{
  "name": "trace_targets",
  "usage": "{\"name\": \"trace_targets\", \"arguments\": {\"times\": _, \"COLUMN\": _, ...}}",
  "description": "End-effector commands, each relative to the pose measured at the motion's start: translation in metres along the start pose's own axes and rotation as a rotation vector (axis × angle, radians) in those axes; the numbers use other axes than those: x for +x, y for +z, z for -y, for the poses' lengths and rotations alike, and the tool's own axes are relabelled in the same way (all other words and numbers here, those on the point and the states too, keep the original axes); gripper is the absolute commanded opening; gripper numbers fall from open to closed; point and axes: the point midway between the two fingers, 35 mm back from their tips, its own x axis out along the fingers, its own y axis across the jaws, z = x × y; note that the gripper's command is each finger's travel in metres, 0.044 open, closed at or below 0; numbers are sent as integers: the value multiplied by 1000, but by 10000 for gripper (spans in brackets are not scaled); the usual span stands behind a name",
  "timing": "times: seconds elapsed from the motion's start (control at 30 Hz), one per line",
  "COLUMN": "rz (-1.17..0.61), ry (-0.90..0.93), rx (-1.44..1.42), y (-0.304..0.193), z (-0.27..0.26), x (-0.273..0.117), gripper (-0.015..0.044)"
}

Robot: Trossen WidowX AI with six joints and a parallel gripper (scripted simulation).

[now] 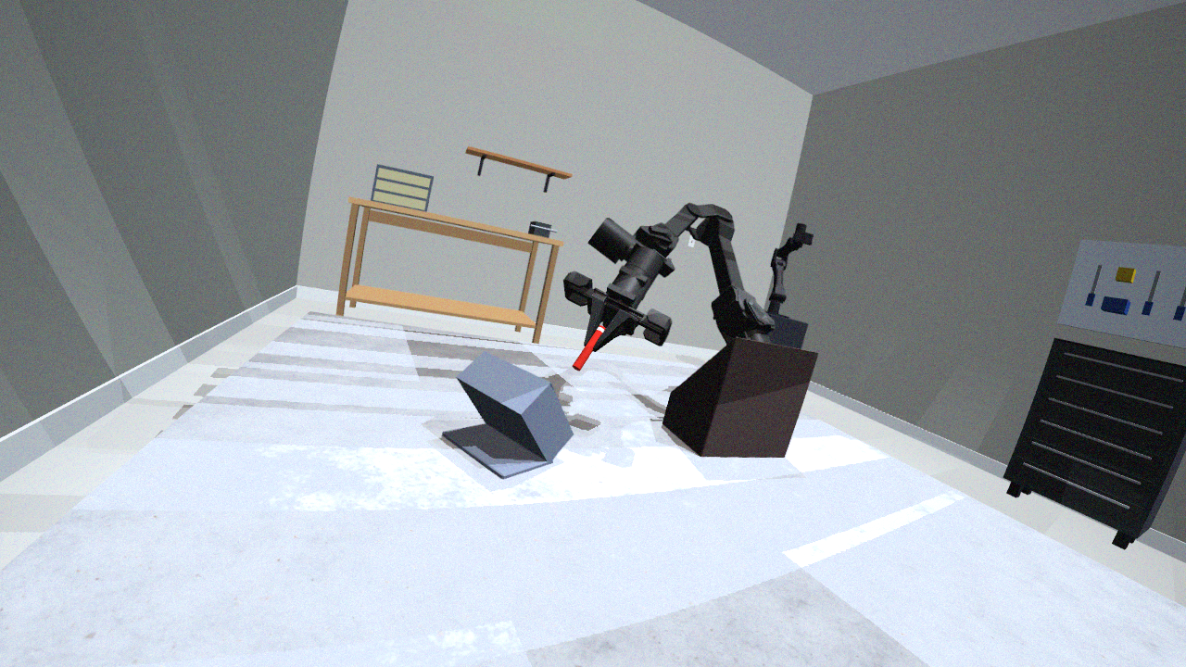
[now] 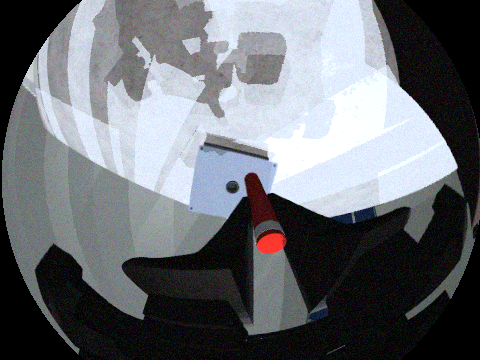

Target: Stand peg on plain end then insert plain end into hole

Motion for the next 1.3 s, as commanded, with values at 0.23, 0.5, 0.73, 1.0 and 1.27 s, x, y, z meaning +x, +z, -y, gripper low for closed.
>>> {"name": "trace_targets", "arguments": {"times": 0.23, "rz": -45, "ry": 28, "rx": -38, "y": -6, "z": -2, "x": 3, "gripper": 0}}
{"name": "trace_targets", "arguments": {"times": 0.5, "rz": -62, "ry": 40, "rx": -54, "y": -11, "z": -5, "x": 11, "gripper": 0}}
{"name": "trace_targets", "arguments": {"times": 0.73, "rz": -77, "ry": 52, "rx": -67, "y": -14, "z": -8, "x": 18, "gripper": 0}}
{"name": "trace_targets", "arguments": {"times": 1.0, "rz": -94, "ry": 65, "rx": -83, "y": -18, "z": -10, "x": 25, "gripper": 0}}
{"name": "trace_targets", "arguments": {"times": 1.27, "rz": -110, "ry": 79, "rx": -99, "y": -21, "z": -12, "x": 33, "gripper": 0}}
